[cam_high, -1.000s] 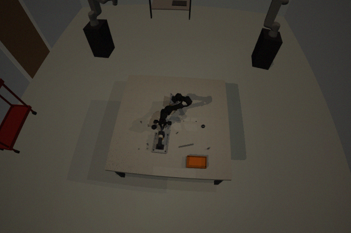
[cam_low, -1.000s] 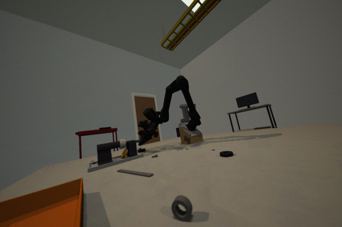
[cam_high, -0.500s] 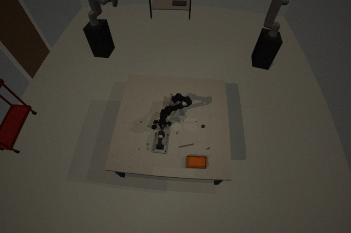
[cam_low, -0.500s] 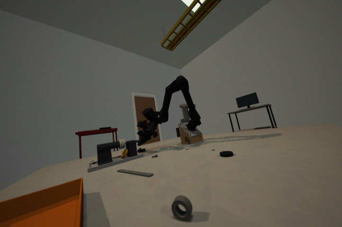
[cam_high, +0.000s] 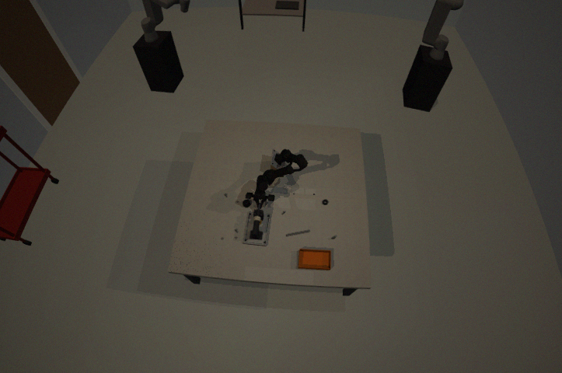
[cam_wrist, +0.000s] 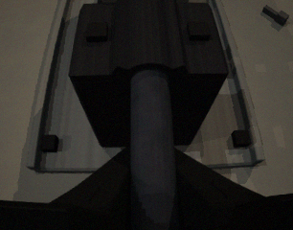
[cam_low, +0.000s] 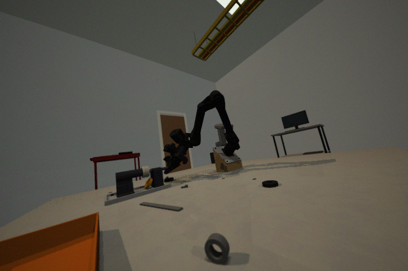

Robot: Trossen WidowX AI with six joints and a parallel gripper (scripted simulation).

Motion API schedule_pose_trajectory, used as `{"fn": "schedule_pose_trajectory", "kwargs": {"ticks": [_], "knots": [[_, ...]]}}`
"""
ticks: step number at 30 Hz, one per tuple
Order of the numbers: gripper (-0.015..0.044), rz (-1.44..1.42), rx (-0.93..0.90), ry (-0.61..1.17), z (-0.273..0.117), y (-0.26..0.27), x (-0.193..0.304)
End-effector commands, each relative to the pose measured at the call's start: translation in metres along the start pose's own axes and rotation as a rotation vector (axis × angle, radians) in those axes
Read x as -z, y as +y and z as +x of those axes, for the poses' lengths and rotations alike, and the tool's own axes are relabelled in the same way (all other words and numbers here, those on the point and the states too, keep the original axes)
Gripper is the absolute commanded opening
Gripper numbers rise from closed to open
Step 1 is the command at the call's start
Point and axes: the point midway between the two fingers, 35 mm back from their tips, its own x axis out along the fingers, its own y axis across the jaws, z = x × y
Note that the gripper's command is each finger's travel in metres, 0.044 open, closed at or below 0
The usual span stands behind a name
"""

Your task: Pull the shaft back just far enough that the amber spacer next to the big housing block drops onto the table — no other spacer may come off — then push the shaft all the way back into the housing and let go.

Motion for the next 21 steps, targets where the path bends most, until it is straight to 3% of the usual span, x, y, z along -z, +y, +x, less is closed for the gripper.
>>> {"fn": "schedule_pose_trajectory", "kwargs": {"ticks": [1,21], "knots": [[0.0,-0.003,0.001,-0.002,0.0008,0.0001,-0.0012],[0.0,-0.01,0.001,-0.007,0.002,0.0006,-0.004]]}}
